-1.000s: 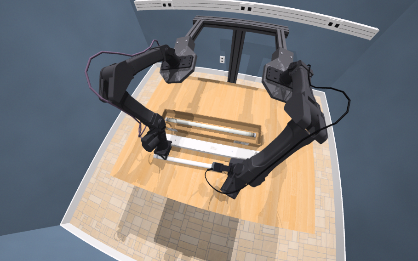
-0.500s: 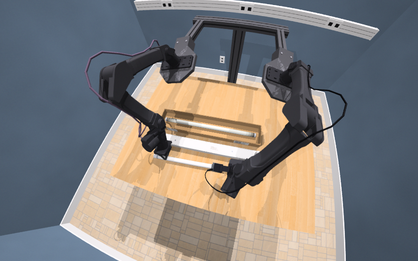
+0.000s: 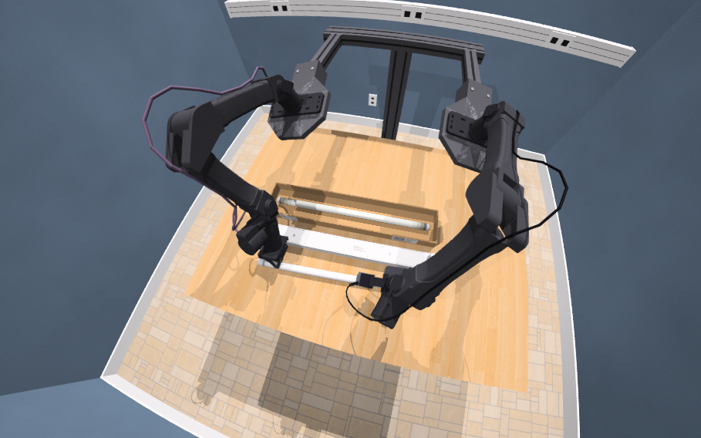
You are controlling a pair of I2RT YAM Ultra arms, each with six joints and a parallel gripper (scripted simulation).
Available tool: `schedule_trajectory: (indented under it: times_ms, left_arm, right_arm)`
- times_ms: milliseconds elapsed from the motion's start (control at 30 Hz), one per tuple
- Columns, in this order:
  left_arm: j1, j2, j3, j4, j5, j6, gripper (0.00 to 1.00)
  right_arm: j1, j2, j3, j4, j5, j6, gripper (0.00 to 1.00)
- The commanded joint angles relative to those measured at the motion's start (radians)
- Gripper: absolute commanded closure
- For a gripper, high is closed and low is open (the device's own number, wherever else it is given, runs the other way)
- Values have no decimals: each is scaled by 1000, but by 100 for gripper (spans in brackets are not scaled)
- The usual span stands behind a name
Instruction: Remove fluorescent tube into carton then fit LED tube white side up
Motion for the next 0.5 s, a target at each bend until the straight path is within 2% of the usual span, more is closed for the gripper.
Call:
schedule_trajectory:
  times_ms: [0, 100, 333, 367, 467]
  left_arm:
    - [-27, 8, 42, -27, 11, -10, 51]
    - [-25, -36, 21, 19, 10, 3, 51]
    - [-13, -31, -2, -8, 11, 12, 51]
    - [-14, -24, 8, -14, 11, 12, 89]
    - [-14, -24, 8, -10, 11, 12, 89]
  right_arm:
    - [1, -19, 23, 20, 10, -2, 89]
    - [1, -19, 23, 20, 10, -2, 89]
    - [1, -19, 23, 20, 10, -2, 89]
    - [1, -19, 23, 20, 10, -2, 89]
    - [1, -19, 23, 20, 10, -2, 89]
